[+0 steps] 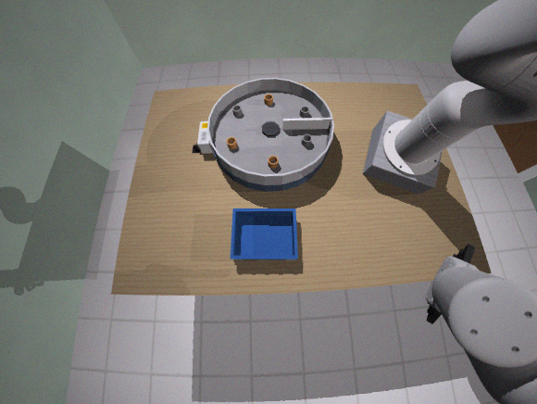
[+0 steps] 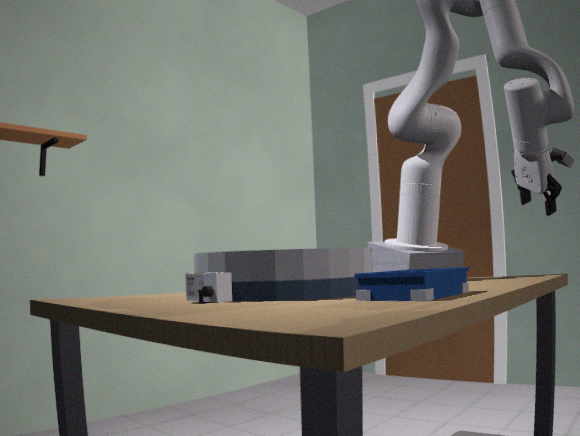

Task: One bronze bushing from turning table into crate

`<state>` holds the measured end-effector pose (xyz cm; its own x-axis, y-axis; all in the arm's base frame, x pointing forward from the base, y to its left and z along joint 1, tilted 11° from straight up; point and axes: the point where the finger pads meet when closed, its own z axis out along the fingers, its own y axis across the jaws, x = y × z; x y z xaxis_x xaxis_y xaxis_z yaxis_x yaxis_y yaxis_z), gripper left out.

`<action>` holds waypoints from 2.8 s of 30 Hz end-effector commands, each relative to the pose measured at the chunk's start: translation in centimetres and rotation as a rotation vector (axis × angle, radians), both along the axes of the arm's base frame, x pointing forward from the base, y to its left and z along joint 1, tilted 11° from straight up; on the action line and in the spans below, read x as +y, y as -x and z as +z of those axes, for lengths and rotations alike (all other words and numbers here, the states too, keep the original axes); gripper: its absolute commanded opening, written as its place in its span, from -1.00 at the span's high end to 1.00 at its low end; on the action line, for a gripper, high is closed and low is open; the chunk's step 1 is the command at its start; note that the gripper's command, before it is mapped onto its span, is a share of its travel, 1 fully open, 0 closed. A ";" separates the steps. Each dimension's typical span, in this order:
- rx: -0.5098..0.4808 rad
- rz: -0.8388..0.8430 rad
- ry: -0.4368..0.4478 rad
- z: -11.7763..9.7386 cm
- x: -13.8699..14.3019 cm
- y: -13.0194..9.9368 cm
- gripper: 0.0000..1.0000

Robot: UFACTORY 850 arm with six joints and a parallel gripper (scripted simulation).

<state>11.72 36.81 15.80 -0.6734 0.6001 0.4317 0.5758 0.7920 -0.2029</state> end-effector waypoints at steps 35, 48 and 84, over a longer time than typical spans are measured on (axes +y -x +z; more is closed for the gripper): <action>-0.080 -0.060 -0.079 -0.8 -5.2 -9.6 -1.00; -0.151 -0.101 -0.119 -1.4 -10.8 -15.7 -1.00; -0.352 -0.193 -0.143 -2.9 -31.0 -24.7 -1.00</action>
<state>35.72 8.61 13.00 -0.6760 0.6736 0.2987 0.7263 0.6775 0.1160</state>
